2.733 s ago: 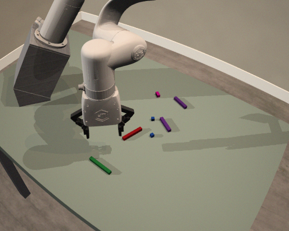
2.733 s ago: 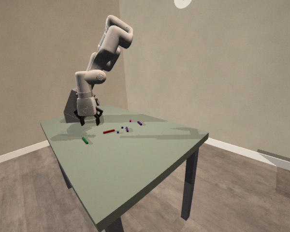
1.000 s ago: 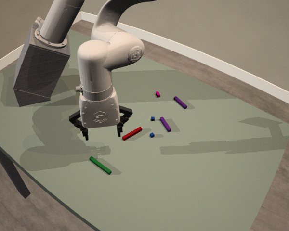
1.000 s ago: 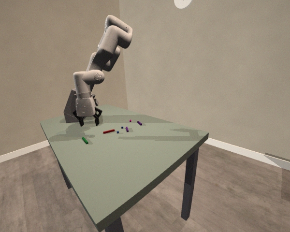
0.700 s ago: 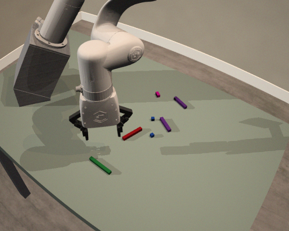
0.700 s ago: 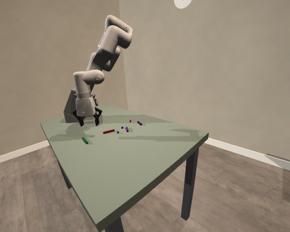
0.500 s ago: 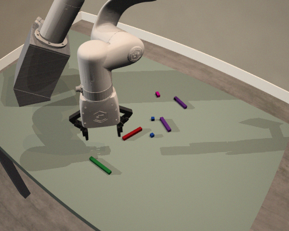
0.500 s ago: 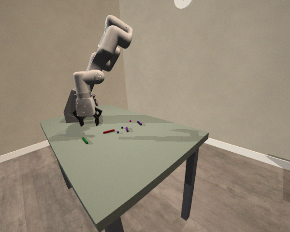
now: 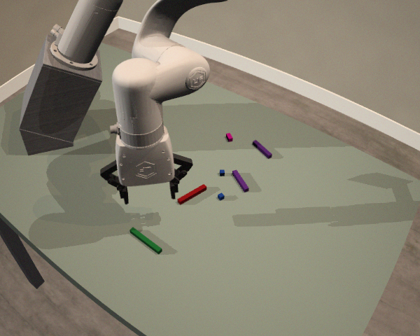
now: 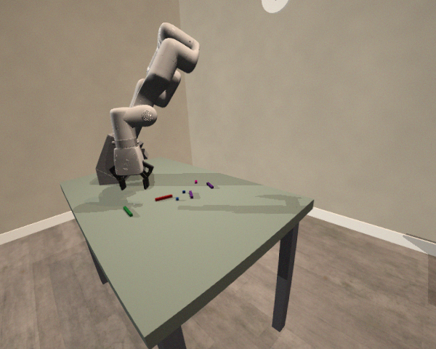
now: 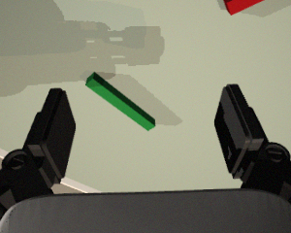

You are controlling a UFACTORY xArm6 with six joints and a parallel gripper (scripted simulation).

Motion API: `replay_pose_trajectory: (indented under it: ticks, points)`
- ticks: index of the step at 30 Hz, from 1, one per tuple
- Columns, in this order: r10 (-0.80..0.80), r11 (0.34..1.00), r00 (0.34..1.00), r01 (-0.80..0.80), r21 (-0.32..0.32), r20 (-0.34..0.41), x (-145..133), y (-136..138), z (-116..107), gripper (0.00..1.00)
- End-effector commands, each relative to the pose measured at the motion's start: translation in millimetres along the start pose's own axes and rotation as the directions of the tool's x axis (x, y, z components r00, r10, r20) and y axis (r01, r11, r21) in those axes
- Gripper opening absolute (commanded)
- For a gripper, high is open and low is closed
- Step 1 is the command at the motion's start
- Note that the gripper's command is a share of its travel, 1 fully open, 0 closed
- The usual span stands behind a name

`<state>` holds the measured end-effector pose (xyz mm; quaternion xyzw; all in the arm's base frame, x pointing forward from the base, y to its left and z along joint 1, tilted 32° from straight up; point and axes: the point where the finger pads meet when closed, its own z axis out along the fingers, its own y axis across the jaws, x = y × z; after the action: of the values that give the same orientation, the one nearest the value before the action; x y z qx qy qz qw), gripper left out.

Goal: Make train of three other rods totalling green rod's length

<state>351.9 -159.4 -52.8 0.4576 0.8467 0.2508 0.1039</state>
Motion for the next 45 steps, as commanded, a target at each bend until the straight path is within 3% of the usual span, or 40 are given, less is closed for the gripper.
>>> replay_pose_trajectory:
  ticks: [1, 16, 25, 29, 42, 45]
  points:
    - [0.0, 1.0, 1.0, 0.0, 0.0, 0.002, -1.0, 0.3, -0.6, 1.0]
    - [0.008, 1.0, 1.0, -0.008, 0.0, 0.002, -0.7, 1.1, -0.6, 1.0]
    - [0.13, 0.992, 0.992, -0.13, 0.005, 0.003, 3.8, 14.3, -0.5, 1.0]
    - [0.267, 0.964, 0.964, -0.267, 0.01, 0.005, 9.6, 29.3, -0.5, 1.0]
    - [0.488, 0.873, 0.873, -0.488, 0.013, 0.01, 21.0, 54.3, -0.5, 1.0]
    - [0.576, 0.818, 0.818, -0.576, 0.013, 0.013, 26.6, 65.1, -0.7, 1.0]
